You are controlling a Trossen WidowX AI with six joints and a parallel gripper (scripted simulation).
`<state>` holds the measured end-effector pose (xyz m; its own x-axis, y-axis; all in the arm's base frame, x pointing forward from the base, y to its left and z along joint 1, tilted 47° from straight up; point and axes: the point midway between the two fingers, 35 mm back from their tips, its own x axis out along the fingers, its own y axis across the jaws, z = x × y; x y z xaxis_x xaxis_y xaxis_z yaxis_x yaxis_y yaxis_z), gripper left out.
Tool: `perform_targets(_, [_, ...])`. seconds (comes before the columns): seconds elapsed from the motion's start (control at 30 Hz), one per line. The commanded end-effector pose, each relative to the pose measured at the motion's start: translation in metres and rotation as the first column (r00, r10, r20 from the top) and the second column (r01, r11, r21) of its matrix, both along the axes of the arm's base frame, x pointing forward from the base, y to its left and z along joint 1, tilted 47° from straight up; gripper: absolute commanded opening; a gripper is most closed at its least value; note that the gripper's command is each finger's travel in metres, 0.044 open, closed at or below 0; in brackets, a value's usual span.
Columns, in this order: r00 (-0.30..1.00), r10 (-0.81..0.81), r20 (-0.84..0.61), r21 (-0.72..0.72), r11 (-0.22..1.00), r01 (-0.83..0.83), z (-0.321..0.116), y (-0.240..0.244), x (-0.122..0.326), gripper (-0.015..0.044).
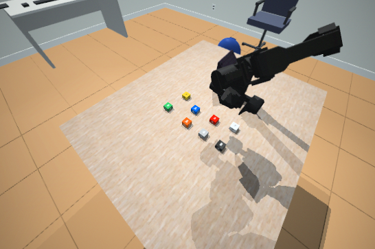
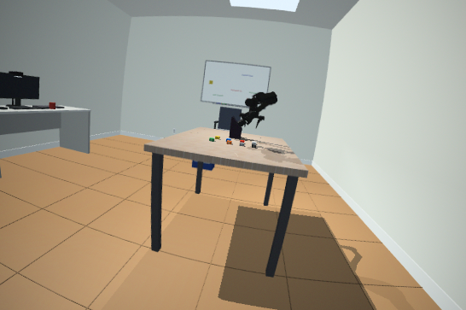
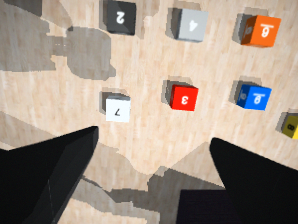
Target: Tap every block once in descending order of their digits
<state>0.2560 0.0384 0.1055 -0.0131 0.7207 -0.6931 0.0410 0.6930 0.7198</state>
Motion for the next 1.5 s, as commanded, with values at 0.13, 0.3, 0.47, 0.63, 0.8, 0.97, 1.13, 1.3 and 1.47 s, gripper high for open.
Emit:
perform_targets(0.13, [1.000, 0.001, 0.010, 0.009, 1.000, -0.002, 0.028, 0.025, -0.010, 0.0400])
perform_targets(0.3, [1.000, 0.001, 0.010, 0.009, 1.000, -0.002, 0.028, 0.025, -0.010, 0.0400])
perform_targets(0.47, [1.000, 0.001, 0.010, 0.009, 1.000, -0.002, 0.028, 0.025, -0.010, 0.0400])
perform_targets(0.63, [1.000, 0.001, 0.010, 0.009, 1.000, -0.002, 0.028, 0.025, -0.010, 0.0400])
perform_targets(0.8, [1.000, 0.001, 0.013, 0.009, 1.000, -0.001, 0.034, 0.025, 0.029, 0.0400])
perform_targets(0.97, [1.000, 0.001, 0.016, 0.009, 1.000, -0.002, 0.034, 0.028, 0.085, 0.0400])
perform_targets(1.13, [1.000, 0.001, 0.017, 0.010, 1.000, -0.002, 0.033, 0.029, 0.101, 0.0400])
perform_targets(1.3, [1.000, 0.001, 0.017, 0.010, 1.000, -0.002, 0.033, 0.029, 0.101, 0.0400])
perform_targets(1.47, [1.000, 0.001, 0.017, 0.010, 1.000, -0.002, 0.033, 0.029, 0.101, 0.0400])
